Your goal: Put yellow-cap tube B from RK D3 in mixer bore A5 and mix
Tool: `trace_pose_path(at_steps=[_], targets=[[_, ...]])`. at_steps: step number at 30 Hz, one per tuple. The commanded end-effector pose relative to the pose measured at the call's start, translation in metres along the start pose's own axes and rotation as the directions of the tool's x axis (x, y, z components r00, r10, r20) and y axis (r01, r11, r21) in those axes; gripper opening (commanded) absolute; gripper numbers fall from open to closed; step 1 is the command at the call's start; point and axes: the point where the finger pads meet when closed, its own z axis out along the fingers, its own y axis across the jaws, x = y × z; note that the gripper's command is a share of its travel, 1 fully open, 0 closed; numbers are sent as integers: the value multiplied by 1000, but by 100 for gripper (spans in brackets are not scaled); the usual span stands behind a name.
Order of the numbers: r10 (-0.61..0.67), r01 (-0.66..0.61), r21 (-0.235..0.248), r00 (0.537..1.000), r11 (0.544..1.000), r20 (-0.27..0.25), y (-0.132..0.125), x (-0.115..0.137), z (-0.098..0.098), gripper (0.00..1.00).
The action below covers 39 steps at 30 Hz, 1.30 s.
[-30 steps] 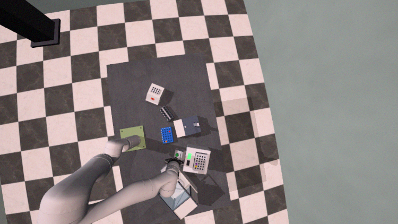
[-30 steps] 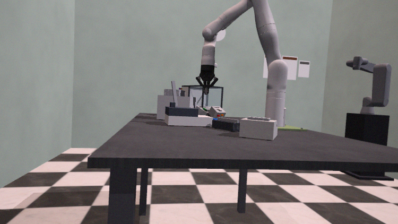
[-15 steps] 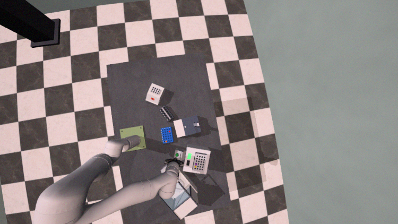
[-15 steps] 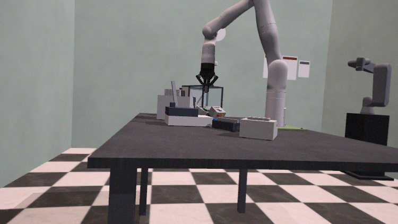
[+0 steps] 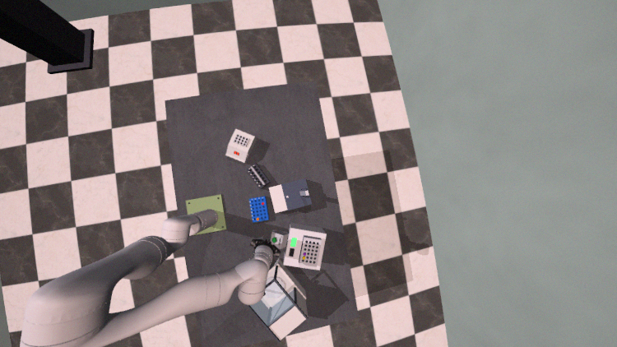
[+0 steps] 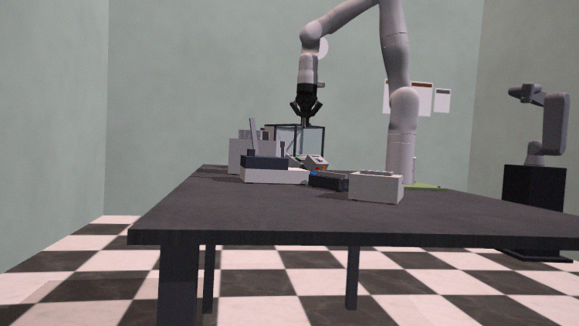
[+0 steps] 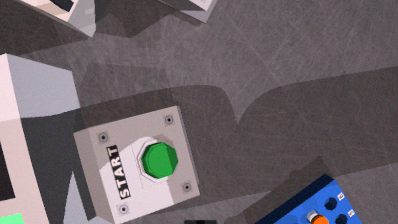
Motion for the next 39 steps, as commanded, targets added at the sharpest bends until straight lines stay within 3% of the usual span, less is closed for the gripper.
trace_pose_path(at_steps=[1,19,39], targets=[[47,-47,3,999,999,-4,4,-4,-5,10],[340,-340,4,940,940,-3,36,-28,-36,10],[650,-650,4,760,760,-2,73,-56,-73,10]])
